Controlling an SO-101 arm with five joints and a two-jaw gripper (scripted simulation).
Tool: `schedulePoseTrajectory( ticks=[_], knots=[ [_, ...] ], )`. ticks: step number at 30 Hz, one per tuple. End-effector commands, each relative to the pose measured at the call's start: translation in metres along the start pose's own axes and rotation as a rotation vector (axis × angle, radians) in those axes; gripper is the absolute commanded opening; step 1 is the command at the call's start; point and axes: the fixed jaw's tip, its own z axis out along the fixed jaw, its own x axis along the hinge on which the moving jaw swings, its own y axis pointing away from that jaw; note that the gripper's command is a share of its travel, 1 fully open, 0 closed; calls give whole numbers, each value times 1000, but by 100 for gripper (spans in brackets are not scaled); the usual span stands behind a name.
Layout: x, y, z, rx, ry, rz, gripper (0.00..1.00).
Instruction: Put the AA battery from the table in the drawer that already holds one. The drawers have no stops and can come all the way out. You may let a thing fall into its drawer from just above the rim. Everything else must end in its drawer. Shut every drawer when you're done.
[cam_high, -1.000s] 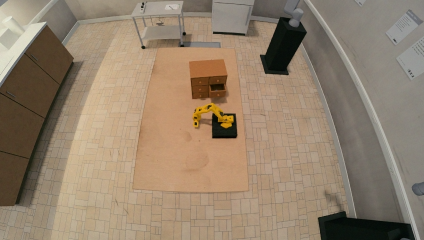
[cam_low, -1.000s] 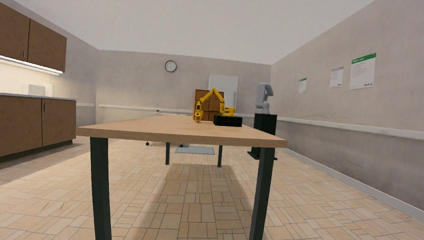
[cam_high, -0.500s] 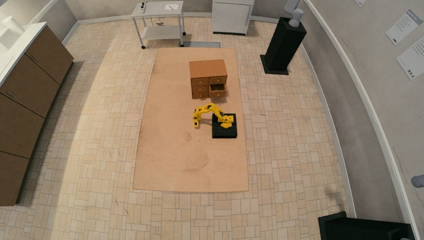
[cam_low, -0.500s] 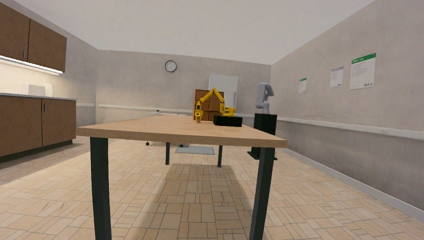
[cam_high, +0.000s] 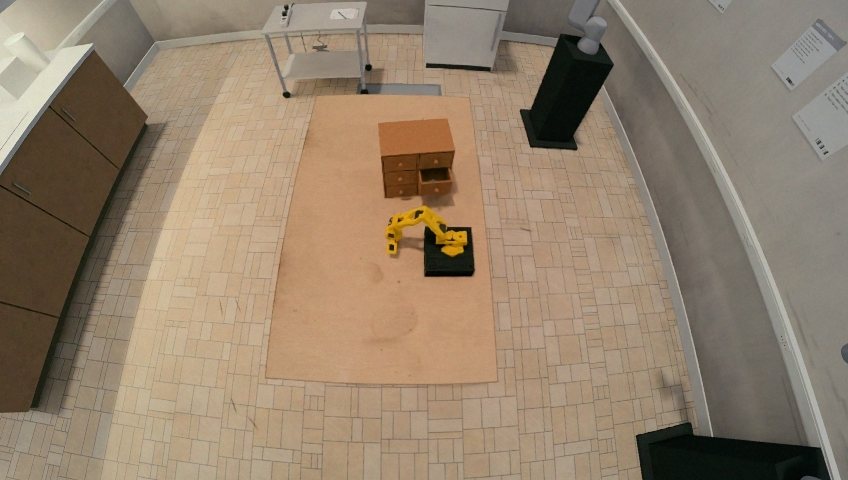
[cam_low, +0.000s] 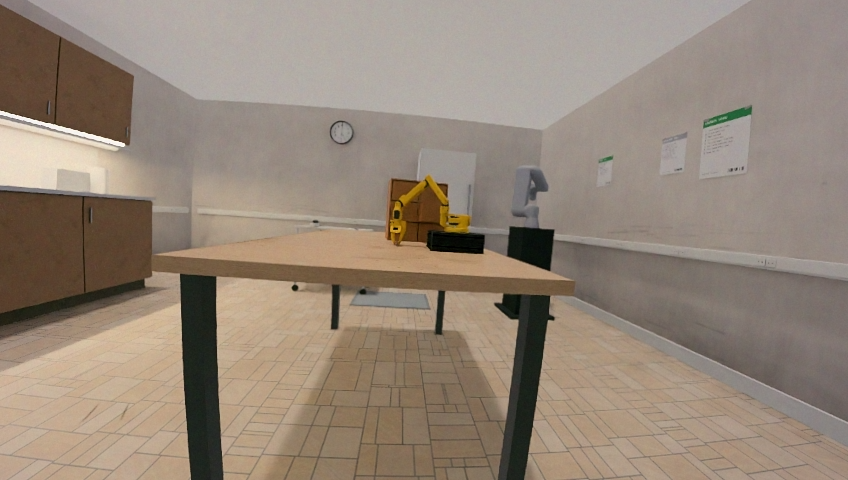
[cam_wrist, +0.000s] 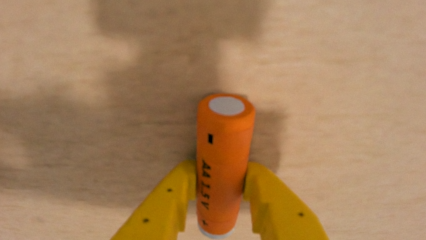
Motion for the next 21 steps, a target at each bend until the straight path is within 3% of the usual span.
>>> schedulePoseTrajectory(
  ticks=[1, 21],
  knots=[
    [0, -2, 1, 5, -1, -8, 1],
    [0, -2, 1, 5, -1, -8, 0]
  ],
)
